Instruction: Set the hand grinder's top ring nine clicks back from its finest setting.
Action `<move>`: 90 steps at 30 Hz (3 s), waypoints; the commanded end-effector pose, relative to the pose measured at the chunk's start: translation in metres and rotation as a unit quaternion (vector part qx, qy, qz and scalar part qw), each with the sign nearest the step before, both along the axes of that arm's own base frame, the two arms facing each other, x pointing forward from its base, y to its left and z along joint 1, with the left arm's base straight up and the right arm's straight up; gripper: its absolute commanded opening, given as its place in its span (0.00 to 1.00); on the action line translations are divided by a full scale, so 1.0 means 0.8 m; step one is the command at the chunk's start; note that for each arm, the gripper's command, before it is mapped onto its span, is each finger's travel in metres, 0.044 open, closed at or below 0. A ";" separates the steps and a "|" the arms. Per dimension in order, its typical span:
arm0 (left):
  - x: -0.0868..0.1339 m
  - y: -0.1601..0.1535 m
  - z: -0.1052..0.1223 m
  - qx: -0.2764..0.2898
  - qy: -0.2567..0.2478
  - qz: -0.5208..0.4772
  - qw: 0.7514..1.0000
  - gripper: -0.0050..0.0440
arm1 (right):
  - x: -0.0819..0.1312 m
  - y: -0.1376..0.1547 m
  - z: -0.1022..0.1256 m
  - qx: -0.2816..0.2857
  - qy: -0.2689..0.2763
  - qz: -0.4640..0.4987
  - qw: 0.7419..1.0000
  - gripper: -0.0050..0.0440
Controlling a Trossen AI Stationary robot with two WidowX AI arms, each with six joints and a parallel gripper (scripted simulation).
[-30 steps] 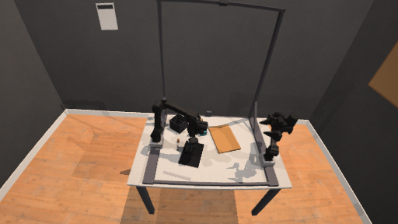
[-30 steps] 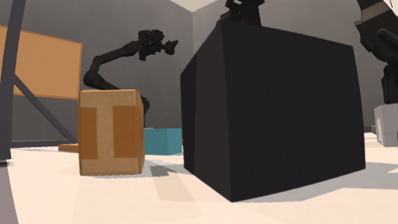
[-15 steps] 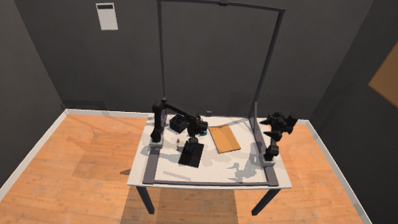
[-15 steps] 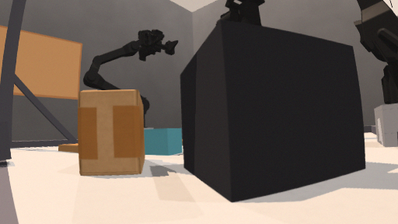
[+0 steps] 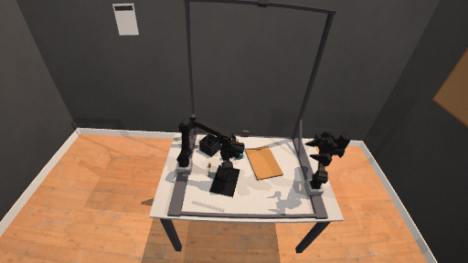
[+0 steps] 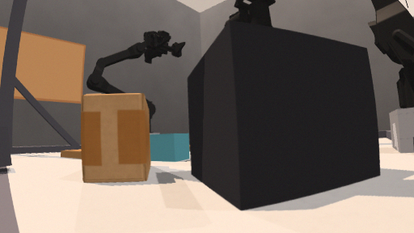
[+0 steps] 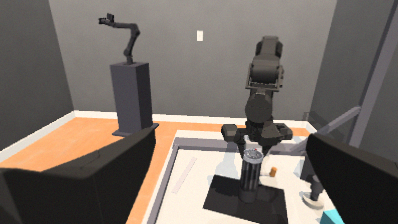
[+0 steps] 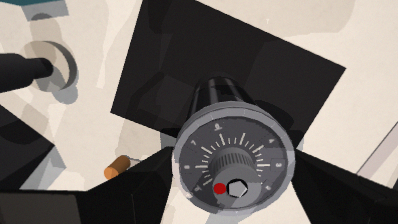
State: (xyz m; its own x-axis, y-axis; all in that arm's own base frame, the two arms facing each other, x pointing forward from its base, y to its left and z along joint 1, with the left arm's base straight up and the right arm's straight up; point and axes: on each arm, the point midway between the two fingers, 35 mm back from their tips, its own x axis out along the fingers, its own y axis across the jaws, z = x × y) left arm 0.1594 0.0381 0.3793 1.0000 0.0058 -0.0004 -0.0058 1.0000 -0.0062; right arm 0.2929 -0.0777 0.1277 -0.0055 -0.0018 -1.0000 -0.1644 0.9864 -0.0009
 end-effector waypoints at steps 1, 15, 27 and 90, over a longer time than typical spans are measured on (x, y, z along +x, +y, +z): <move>0.000 -0.001 0.004 0.003 -0.001 -0.002 1.000 0.92 | 0.003 0.000 0.009 -0.002 -0.013 -0.029 0.999 0.70; 0.000 -0.001 0.004 0.003 -0.001 -0.002 1.000 0.92 | 0.003 -0.001 0.009 -0.001 -0.014 -0.185 0.983 0.70; 0.000 -0.001 0.004 0.003 -0.001 -0.002 1.000 0.92 | 0.003 -0.001 0.009 0.000 -0.014 -0.312 0.950 0.70; 0.000 -0.001 0.004 0.003 -0.001 -0.002 1.000 0.92 | 0.000 0.000 0.059 0.002 -0.019 -0.401 0.916 0.92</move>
State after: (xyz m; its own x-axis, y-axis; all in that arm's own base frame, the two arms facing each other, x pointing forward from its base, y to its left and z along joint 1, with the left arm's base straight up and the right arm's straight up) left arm 0.1594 0.0381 0.3793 1.0000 0.0058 -0.0004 -0.0058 1.0000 -0.0062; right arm 0.2902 -0.0766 0.1631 -0.0057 0.0024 -1.0000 0.6154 0.7882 -0.0016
